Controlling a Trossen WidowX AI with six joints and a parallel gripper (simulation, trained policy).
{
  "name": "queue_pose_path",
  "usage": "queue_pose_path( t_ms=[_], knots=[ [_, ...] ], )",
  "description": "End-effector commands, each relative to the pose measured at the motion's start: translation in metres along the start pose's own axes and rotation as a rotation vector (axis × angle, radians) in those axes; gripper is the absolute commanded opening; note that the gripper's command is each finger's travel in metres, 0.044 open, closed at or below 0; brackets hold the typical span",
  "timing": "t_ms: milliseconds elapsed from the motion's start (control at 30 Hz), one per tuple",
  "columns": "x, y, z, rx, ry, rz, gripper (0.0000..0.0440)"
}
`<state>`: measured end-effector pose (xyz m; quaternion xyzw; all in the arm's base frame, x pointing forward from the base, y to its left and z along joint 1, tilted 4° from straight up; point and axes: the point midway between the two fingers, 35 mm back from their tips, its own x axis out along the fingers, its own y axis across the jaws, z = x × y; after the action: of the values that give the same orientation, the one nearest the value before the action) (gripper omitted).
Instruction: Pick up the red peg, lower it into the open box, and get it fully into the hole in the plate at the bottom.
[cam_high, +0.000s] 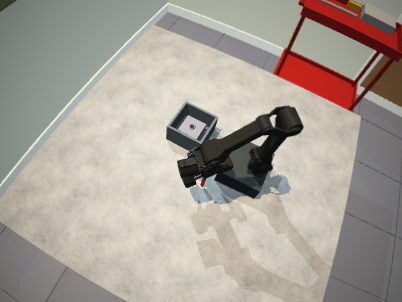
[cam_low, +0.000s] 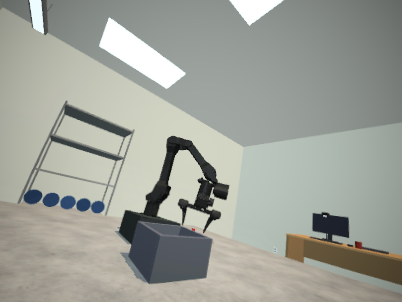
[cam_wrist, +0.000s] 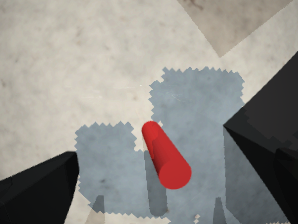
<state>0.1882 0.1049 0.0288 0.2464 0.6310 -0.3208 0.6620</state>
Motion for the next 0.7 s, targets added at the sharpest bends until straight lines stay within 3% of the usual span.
queue_pose_path(
  t_ms=[0, 233, 333, 433, 667],
  knots=[
    [0.019, -0.004, 0.0, 0.033, -0.018, -0.004, 0.044],
    [0.044, -0.006, -0.002, 0.061, -0.046, 0.019, 0.0438],
    [0.053, -0.009, -0.004, 0.072, -0.051, 0.017, 0.0417],
    [0.061, -0.014, -0.007, 0.089, -0.045, 0.008, 0.0362],
    [0.064, -0.017, -0.013, 0.114, 0.0, -0.008, 0.0185]
  ],
)
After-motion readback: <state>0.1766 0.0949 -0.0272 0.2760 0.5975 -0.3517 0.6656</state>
